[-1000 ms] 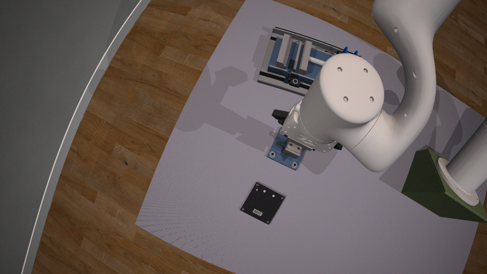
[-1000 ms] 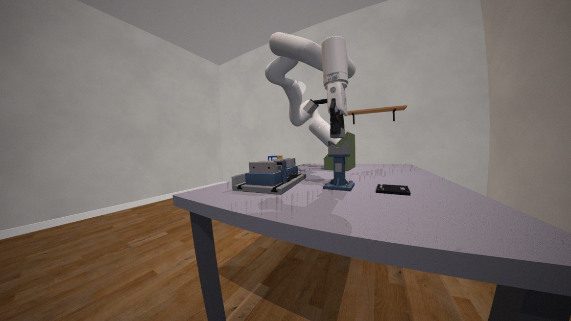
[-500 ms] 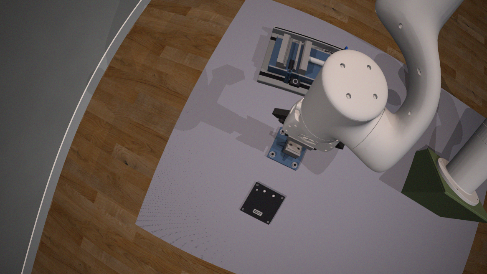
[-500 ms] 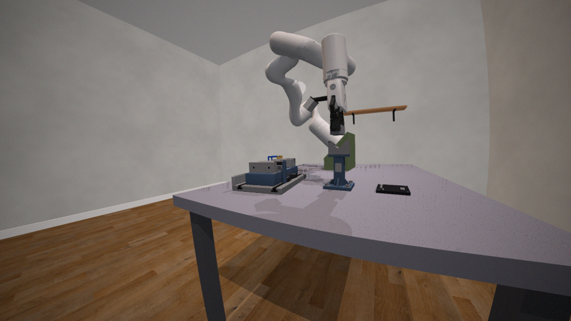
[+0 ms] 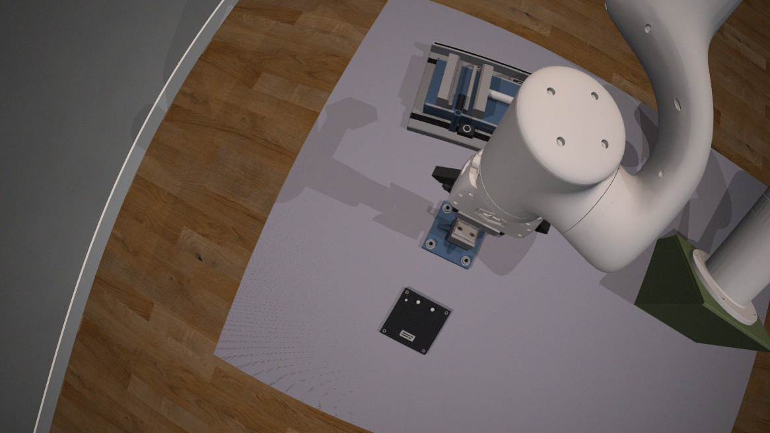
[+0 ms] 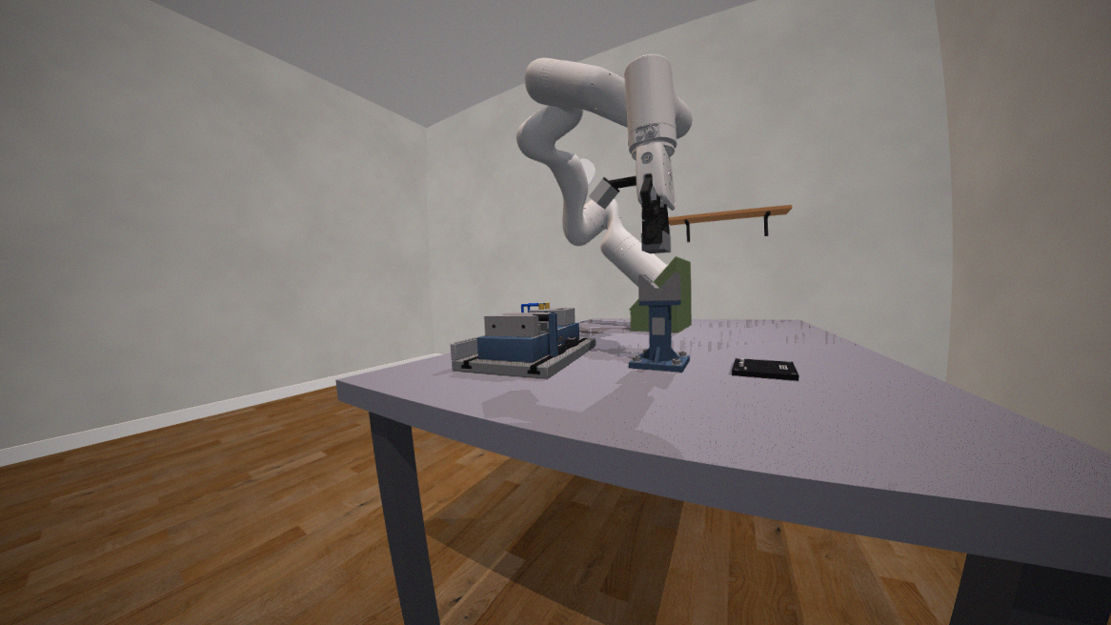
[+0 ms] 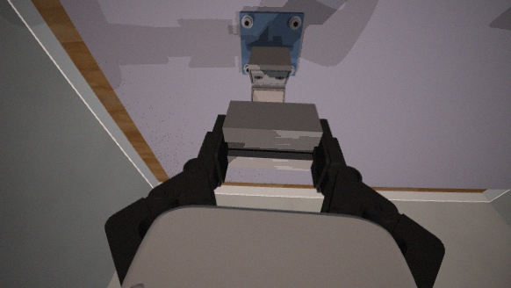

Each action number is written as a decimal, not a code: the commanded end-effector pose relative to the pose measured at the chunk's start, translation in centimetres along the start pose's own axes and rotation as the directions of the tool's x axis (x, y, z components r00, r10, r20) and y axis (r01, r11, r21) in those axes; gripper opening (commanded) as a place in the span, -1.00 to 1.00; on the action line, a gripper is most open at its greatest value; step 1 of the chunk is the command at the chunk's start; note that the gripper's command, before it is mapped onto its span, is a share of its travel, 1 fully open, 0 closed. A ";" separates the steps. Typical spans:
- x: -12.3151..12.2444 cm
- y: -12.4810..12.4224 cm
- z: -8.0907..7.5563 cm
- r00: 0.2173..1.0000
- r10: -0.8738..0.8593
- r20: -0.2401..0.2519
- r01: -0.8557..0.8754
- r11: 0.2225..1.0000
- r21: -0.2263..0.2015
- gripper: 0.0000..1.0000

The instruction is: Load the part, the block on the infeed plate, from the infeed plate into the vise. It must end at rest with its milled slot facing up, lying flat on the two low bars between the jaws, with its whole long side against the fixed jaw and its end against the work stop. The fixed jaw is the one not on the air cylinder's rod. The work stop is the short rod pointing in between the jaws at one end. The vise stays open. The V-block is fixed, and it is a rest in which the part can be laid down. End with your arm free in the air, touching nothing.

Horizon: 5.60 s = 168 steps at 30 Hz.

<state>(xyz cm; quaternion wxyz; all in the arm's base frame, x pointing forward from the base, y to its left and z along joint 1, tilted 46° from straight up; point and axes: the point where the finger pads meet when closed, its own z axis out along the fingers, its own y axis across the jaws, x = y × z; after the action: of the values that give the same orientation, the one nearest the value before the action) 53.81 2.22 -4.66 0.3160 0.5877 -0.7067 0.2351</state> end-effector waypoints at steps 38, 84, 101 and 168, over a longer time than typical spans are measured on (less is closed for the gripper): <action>-0.1 0.0 -2.1 1.000 0.001 0.004 -0.001 1.000 0.000 -1.00; -3.3 1.3 -2.8 0.980 0.023 0.196 -0.004 0.995 -0.097 -1.00; -6.2 1.4 -4.4 0.925 0.074 0.372 -0.018 0.988 -0.152 -1.00; -3.7 -18.7 -14.2 0.308 0.454 0.836 -0.653 0.740 -0.161 -1.00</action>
<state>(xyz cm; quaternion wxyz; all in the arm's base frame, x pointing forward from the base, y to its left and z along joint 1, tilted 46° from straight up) 73.85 12.05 0.94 -0.2182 0.3904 -0.8919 0.0668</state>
